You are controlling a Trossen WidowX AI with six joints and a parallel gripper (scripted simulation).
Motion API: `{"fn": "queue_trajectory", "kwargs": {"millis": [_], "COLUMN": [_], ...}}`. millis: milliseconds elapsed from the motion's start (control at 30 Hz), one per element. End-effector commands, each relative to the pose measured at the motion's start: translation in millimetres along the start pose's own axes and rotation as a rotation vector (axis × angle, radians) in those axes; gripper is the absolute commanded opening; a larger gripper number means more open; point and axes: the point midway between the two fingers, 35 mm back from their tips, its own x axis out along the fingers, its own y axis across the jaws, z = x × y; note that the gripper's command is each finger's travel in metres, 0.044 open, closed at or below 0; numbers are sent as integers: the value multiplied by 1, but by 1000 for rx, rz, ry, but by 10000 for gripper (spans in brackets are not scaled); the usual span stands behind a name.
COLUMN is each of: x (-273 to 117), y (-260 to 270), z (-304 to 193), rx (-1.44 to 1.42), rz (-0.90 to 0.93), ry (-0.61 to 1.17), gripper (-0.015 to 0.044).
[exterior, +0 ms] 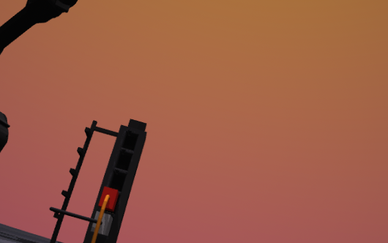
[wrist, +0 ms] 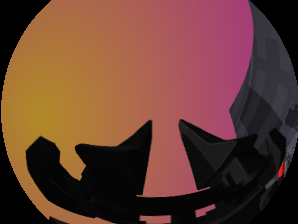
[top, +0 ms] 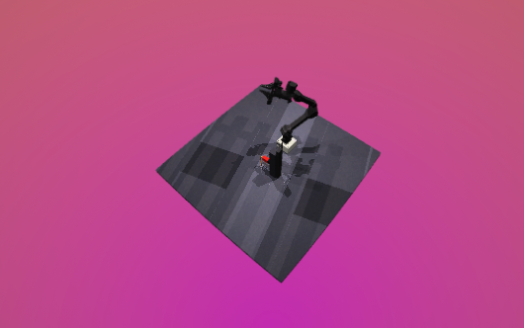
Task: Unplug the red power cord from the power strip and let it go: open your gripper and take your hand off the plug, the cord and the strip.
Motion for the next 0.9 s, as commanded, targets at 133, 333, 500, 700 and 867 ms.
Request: {"fn": "queue_trajectory", "kwargs": {"millis": [133,333,500,700,867], "x": [46,46,25,-24,-79], "y": [-116,-206,-282,-365,-418], "z": [-68,-107,-131,-144,-140], "rx": [-244,-412,-550,-712,-834], "rz": [-390,-681,-943,-1289,-1600], "ry": [213,383,533,716,853], "gripper": [160,160,160,160,160]}}
